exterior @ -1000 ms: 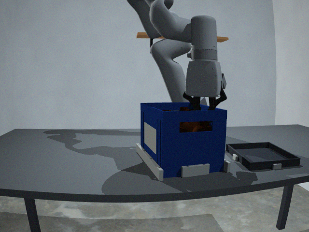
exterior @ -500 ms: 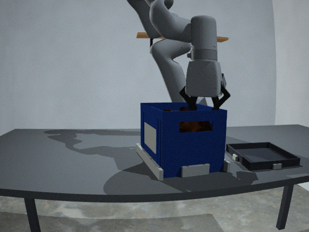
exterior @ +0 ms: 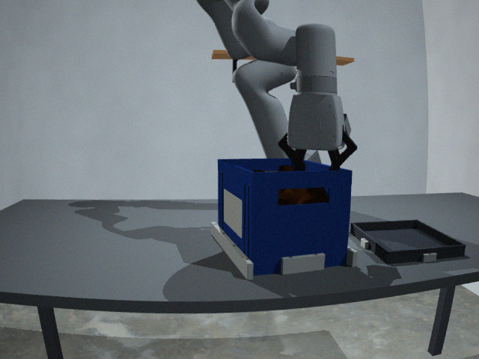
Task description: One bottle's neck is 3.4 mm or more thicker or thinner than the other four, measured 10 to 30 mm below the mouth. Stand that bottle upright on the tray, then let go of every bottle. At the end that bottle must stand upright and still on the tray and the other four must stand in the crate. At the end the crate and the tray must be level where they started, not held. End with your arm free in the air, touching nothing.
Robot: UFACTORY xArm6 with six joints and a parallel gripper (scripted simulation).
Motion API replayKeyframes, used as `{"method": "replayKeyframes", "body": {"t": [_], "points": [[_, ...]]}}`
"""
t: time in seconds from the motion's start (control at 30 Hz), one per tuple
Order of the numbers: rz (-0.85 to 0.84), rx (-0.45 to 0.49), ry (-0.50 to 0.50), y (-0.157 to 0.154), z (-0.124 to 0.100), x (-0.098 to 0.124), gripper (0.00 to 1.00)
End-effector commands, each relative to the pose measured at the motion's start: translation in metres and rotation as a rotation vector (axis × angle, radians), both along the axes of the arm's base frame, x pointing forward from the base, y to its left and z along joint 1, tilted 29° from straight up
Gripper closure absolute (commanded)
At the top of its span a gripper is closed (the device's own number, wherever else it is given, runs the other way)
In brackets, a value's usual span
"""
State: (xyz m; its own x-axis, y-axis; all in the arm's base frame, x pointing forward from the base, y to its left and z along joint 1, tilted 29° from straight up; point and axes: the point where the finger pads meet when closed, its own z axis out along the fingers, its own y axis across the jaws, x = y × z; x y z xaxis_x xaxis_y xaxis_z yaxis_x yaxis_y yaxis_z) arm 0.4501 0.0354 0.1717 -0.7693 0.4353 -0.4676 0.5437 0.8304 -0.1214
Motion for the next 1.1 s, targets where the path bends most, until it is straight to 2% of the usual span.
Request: {"method": "replayKeyframes", "body": {"t": [0.0, 0.7, 1.07], "points": [[0.001, 0.001, -0.003, 0.001, 0.001, 0.001, 0.35], [0.001, 0.001, -0.003, 0.001, 0.003, 0.000, 0.35], [0.001, 0.001, -0.003, 0.009, 0.023, -0.007, 0.35]]}}
